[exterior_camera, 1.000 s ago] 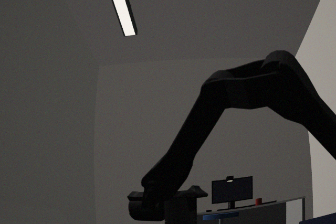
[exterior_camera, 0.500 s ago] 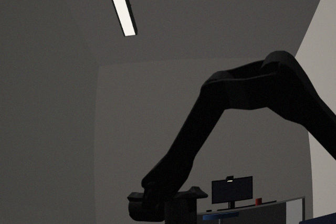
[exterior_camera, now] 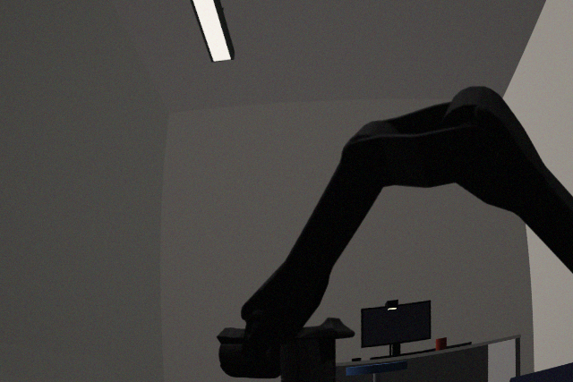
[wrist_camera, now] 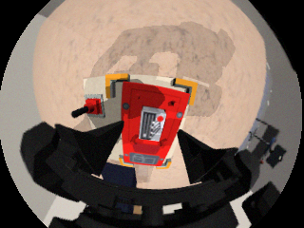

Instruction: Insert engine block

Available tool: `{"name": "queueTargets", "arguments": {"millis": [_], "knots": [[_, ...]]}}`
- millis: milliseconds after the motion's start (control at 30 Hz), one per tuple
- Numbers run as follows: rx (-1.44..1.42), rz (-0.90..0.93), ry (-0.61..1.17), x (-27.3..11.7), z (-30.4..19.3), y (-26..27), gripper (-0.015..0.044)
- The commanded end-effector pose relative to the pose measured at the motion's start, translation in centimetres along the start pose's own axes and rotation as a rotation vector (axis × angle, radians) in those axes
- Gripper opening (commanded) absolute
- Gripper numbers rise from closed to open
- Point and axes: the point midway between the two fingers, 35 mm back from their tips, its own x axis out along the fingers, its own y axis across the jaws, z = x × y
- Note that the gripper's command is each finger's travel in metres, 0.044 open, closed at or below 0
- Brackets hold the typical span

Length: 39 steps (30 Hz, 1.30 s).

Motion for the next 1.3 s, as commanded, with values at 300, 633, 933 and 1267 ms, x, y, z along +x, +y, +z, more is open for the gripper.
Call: {"name": "queueTargets", "arguments": {"millis": [300, 633, 933, 1267], "knots": [[0.006, 0.002, -0.001, -1.5, 0.1, 0.1, 0.0440], [0.006, 0.002, -0.001, -1.5, 0.1, 0.1, 0.0309], [0.006, 0.002, -0.001, -1.5, 0.1, 0.1, 0.0072], [0.006, 0.002, -0.001, -1.5, 0.1, 0.1, 0.0000]]}}
